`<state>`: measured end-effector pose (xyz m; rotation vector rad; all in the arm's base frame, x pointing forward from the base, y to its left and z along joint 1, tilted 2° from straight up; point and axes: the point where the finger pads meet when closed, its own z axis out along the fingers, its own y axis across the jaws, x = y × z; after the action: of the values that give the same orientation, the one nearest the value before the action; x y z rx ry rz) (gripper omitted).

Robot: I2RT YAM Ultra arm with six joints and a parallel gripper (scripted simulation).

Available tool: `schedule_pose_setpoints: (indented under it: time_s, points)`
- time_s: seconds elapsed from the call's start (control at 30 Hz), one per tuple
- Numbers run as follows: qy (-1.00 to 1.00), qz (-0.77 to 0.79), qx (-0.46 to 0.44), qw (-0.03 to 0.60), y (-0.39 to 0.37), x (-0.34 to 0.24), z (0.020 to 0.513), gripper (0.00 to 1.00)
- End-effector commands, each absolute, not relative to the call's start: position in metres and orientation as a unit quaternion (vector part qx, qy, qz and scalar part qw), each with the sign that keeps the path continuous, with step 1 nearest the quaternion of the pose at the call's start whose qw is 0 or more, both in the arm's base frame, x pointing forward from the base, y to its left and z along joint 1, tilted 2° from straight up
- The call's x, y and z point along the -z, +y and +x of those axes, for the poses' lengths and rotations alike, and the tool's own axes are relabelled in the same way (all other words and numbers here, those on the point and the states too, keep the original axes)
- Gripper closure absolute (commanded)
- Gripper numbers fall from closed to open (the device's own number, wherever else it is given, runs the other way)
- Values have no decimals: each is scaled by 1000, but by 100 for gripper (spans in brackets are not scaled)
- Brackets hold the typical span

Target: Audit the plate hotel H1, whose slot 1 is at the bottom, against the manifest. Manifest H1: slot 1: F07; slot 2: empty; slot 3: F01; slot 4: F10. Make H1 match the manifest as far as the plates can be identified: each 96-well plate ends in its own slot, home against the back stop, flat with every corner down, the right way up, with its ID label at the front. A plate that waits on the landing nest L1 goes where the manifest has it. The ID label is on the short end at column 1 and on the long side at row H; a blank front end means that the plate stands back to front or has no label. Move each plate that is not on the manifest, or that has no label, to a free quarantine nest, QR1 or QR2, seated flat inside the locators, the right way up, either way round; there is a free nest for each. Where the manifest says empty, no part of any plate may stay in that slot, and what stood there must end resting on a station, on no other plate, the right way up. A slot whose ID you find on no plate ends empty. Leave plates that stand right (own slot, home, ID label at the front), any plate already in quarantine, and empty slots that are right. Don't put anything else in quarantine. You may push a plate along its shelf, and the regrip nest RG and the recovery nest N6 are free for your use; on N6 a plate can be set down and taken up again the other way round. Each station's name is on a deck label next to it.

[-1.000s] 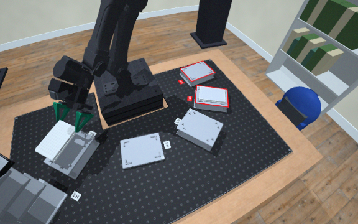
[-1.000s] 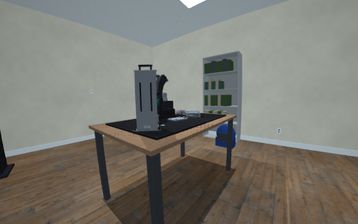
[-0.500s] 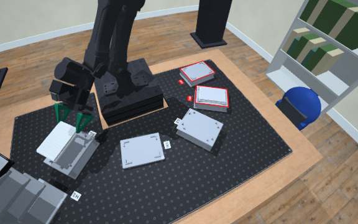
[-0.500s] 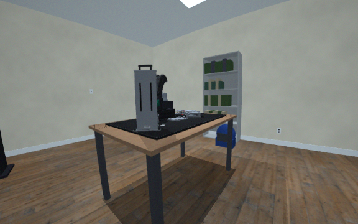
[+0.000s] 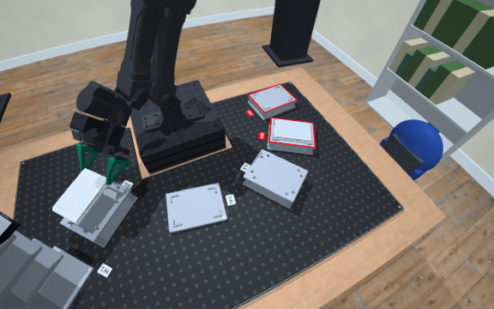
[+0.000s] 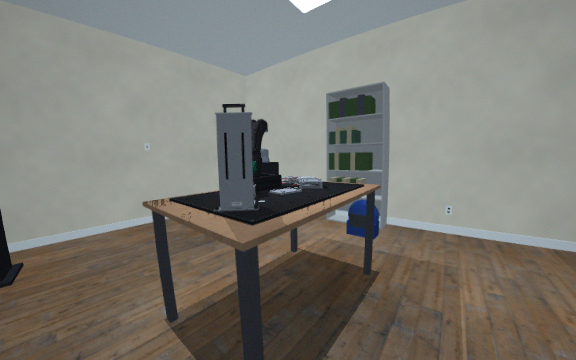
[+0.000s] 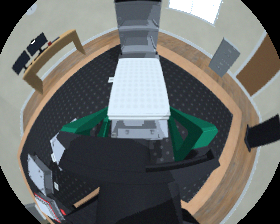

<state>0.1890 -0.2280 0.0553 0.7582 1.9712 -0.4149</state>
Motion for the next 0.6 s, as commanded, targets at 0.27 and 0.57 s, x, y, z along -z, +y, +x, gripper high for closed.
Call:
schedule_pose_setpoints:
  time_s: [0.27,0.57]
  points:
    - [798,301,181,490,-233,-61,193,14]
    - [798,301,181,490,-233,-57,193,14]
